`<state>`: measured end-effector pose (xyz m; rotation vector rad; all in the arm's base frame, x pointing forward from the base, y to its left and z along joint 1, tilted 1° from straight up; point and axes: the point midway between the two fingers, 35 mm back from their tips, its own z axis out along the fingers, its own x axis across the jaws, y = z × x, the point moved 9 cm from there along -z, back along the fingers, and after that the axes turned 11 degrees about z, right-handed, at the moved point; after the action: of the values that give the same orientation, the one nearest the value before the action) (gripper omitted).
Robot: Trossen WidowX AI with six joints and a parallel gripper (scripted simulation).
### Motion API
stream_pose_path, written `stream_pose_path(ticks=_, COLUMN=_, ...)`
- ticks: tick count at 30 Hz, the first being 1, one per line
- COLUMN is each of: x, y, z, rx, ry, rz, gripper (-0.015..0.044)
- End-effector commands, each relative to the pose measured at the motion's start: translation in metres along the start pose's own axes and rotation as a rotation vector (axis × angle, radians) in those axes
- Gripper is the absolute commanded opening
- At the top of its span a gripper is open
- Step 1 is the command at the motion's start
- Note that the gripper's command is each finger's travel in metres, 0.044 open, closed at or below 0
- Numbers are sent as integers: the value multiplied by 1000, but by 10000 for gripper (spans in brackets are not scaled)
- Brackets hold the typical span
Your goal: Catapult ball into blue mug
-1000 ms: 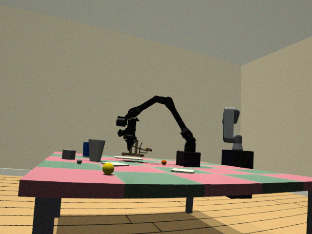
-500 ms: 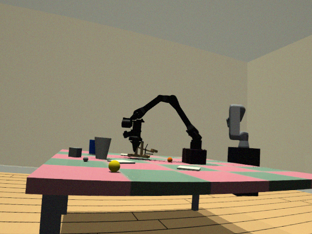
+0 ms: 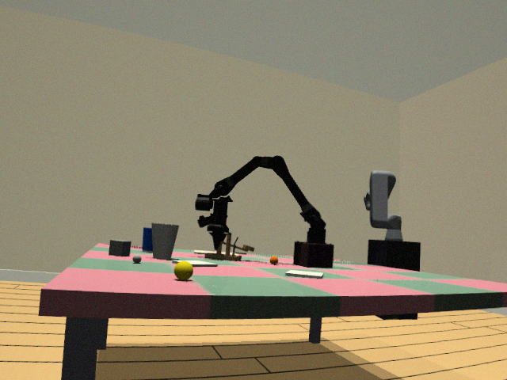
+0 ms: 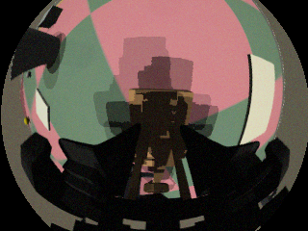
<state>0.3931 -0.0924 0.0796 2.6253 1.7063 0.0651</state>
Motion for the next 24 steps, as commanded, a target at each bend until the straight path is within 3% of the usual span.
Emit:
stream_pose_path(ticks=1, x=0, y=0, z=-1, rx=-1, ry=0, rz=0, gripper=131)
stream_pose_path(ticks=10, x=0, y=0, z=-1, rx=-1, ry=0, rz=0, gripper=368)
stream_pose_path(ticks=13, x=0, y=2, z=-25, rx=-1, ry=0, rz=0, gripper=440)
stream_pose_path(ticks=18, x=0, y=-1, z=-99, rx=-1, ry=0, rz=0, gripper=440)
stream_pose_path(ticks=24, x=0, y=2, z=-86, rx=-8, ry=1, rz=4, gripper=440)
